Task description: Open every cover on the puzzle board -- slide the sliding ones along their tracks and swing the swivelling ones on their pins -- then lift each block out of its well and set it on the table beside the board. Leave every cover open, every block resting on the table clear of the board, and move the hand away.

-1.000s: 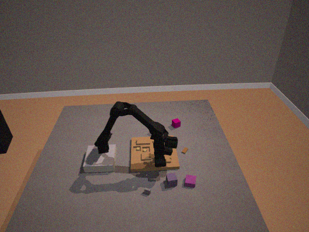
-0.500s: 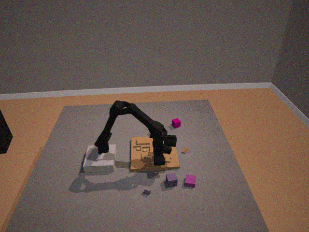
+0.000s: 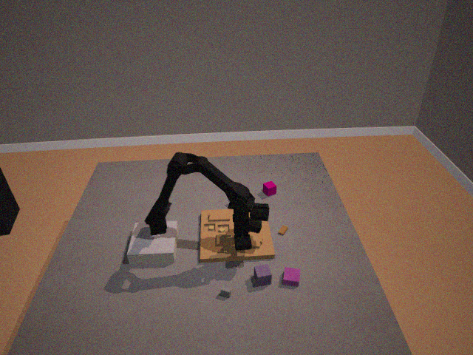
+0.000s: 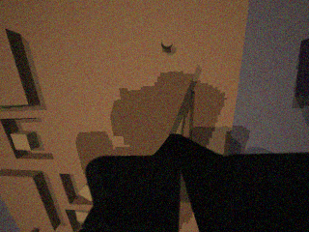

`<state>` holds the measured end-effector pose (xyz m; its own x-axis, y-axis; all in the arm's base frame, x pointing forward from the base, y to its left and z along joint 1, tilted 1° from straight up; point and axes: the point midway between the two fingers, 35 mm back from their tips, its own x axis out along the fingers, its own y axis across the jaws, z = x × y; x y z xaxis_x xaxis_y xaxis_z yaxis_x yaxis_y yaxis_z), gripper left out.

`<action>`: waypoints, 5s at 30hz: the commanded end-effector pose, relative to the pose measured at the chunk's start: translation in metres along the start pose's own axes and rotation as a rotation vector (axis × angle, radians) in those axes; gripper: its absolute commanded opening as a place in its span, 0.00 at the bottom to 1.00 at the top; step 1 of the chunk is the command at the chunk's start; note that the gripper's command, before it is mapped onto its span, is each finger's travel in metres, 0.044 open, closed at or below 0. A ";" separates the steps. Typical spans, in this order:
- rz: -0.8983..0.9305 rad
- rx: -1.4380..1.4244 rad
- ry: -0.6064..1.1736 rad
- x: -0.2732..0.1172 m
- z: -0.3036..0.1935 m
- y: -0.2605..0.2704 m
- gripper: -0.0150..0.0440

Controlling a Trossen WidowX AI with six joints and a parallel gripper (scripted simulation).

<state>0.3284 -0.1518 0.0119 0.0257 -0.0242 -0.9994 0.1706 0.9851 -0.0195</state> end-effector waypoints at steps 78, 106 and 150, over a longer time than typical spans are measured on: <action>0.011 0.001 0.004 0.001 0.039 0.078 0.25; 0.011 0.001 0.003 -0.028 0.046 0.082 0.25; 0.014 0.125 0.017 -0.059 -0.105 0.127 0.25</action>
<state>0.2588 -0.0119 0.0702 0.0224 -0.0112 -0.9997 0.2796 0.9601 -0.0045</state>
